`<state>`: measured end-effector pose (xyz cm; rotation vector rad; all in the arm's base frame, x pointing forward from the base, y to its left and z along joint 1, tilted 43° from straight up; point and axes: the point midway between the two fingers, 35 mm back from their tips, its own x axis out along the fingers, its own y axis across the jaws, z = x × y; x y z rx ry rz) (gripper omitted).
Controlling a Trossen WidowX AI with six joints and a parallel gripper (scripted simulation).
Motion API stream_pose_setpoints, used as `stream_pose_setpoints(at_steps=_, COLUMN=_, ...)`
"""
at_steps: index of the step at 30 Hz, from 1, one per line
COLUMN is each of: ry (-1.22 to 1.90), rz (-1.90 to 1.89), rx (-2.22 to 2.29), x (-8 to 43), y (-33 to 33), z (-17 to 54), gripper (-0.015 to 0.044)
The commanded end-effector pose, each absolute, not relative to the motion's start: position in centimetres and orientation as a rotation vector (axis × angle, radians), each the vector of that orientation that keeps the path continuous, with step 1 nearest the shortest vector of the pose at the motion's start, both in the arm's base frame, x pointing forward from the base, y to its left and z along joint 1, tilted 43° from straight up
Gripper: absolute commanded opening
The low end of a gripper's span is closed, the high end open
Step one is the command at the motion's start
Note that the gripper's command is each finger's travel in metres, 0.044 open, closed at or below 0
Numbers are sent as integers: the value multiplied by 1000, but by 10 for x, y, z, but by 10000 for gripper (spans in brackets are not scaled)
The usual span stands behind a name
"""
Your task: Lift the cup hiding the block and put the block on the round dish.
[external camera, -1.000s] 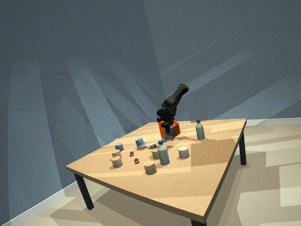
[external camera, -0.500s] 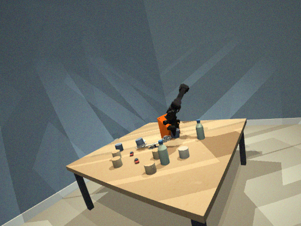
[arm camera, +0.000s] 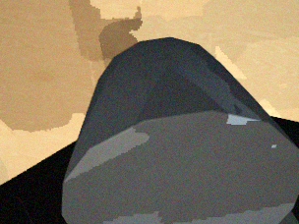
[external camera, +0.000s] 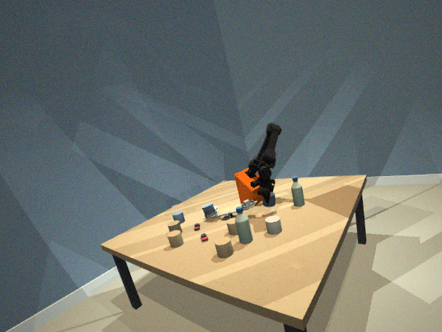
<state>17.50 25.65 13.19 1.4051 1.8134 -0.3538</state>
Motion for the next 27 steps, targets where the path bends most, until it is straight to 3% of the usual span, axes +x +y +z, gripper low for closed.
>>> stream_pose_setpoints(at_steps=1, ry=1812, rz=-356, rx=1408, x=173, y=263, z=125, gripper=0)
stream_pose_setpoints(at_steps=27, ry=1814, rz=-356, rx=1410, x=168, y=296, z=89, gripper=0)
